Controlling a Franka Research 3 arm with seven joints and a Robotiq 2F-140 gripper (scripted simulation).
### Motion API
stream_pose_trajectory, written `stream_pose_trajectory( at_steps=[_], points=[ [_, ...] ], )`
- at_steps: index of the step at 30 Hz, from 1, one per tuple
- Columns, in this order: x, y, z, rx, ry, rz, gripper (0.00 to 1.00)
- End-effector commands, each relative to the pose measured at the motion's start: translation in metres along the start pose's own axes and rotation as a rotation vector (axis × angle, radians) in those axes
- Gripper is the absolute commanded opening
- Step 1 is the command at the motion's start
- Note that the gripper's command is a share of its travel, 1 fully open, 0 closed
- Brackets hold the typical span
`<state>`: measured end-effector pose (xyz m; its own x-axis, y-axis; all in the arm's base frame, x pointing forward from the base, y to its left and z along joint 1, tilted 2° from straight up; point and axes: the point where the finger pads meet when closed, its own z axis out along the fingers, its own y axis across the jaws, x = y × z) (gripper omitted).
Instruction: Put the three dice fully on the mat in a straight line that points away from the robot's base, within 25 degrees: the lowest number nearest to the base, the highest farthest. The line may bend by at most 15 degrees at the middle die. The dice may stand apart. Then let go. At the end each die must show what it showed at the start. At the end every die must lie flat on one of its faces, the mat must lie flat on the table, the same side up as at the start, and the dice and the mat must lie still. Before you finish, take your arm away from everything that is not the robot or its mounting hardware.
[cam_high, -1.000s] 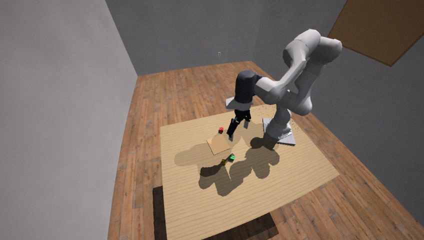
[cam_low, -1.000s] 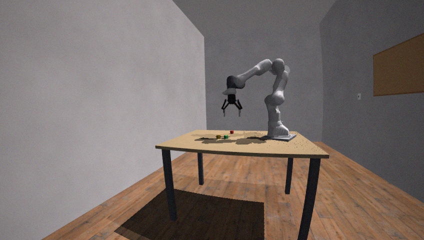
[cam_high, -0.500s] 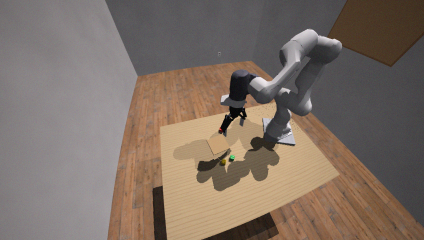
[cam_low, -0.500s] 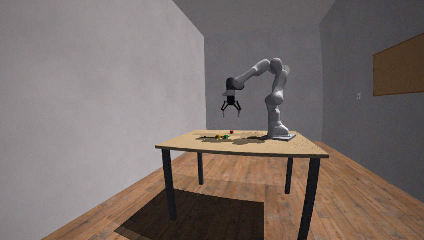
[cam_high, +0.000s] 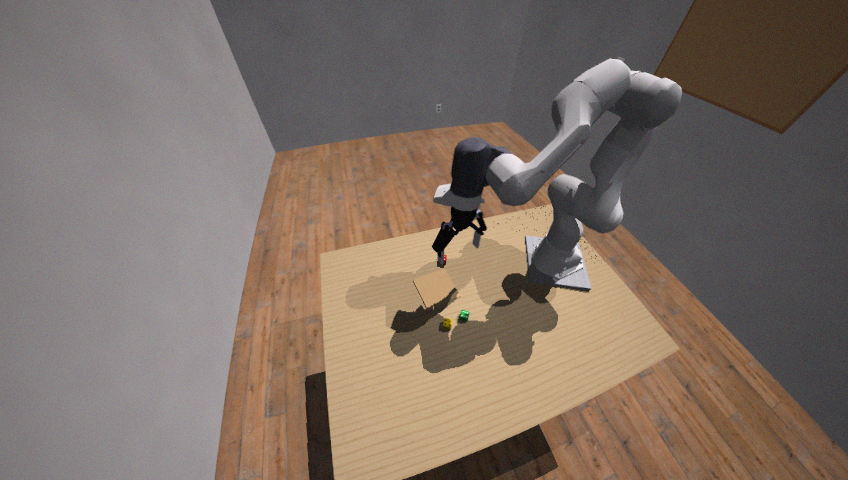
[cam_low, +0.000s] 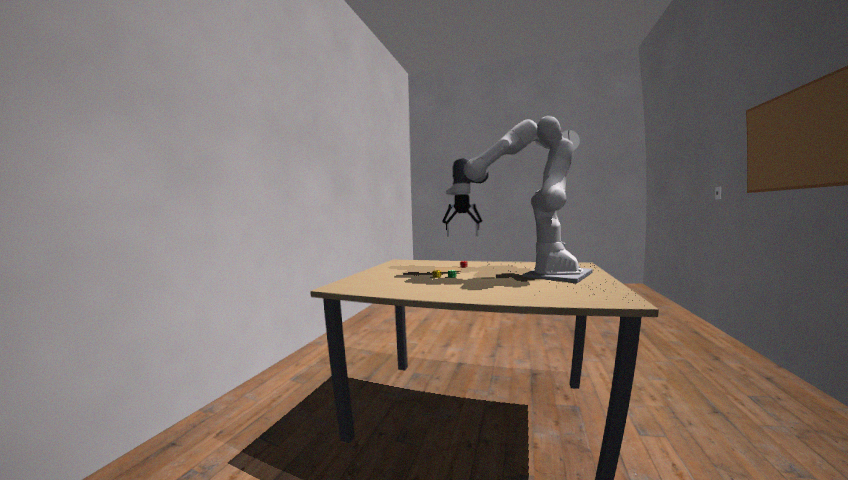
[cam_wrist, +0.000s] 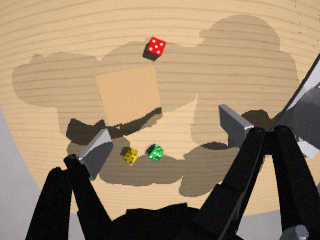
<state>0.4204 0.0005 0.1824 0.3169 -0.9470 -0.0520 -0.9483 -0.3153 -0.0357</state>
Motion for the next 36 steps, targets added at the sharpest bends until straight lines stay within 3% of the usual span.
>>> stream_pose_trajectory(
  at_steps=[1, 2, 3, 13, 14, 23, 24, 36],
  points=[
    [0.002, -0.003, -0.001, 0.007, 0.008, 0.01, 1.0],
    [0.002, -0.003, -0.001, 0.007, 0.008, 0.01, 1.0],
    [0.038, 0.001, 0.005, 0.005, 0.034, 0.087, 1.0],
    [0.038, 0.001, 0.005, 0.005, 0.034, 0.087, 1.0],
    [0.065, 0.006, 0.01, 0.004, 0.055, 0.145, 1.0],
    [0.065, 0.006, 0.01, 0.004, 0.055, 0.145, 1.0],
    [0.083, 0.01, 0.013, 0.002, 0.07, 0.183, 1.0],
    [0.094, 0.013, 0.014, 0.001, 0.079, 0.205, 1.0]
  ],
)
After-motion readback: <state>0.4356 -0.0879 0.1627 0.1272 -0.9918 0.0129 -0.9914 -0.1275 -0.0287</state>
